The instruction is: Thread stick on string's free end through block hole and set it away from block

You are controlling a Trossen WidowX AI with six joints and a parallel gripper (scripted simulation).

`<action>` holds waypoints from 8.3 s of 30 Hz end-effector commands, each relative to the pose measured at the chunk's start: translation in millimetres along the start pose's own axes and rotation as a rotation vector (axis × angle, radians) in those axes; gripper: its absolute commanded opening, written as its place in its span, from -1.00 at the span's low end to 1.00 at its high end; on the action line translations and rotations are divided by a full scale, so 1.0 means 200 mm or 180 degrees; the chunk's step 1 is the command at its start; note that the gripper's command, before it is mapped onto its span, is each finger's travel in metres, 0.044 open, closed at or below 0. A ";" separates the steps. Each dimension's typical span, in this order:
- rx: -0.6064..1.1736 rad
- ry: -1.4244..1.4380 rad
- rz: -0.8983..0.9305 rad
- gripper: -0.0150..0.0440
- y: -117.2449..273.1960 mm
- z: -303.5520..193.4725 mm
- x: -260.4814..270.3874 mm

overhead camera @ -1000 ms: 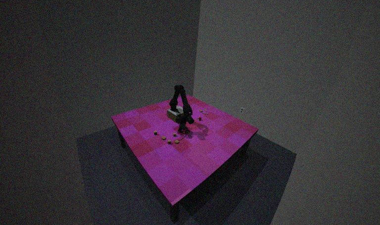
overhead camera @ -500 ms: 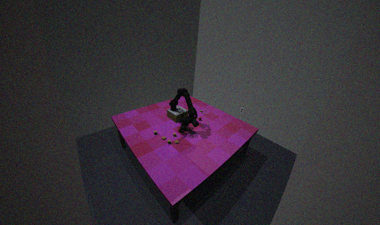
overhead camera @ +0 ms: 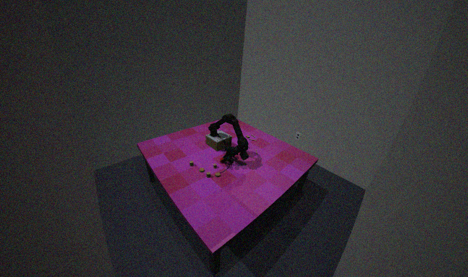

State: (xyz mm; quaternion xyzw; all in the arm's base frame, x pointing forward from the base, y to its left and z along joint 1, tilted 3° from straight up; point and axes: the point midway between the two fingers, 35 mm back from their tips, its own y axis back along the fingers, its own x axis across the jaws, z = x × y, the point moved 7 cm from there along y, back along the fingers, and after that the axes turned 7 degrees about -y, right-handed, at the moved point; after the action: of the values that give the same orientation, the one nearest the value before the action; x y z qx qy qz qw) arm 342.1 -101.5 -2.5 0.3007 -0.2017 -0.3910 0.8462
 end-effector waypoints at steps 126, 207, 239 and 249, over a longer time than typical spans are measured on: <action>-0.0266 1.0200 0.4342 0.56 0.00 0.44 0.05; -0.2713 1.1959 0.5444 0.22 0.13 0.36 -0.21; -0.5523 1.2498 0.6074 -0.08 0.18 0.33 -0.40; -0.5523 1.2498 0.6074 -0.08 0.18 0.32 -0.40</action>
State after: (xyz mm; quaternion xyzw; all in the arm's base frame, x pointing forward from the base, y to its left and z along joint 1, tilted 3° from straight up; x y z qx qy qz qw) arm 275.7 -44.0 61.7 0.2566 -0.6623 -0.6452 0.2815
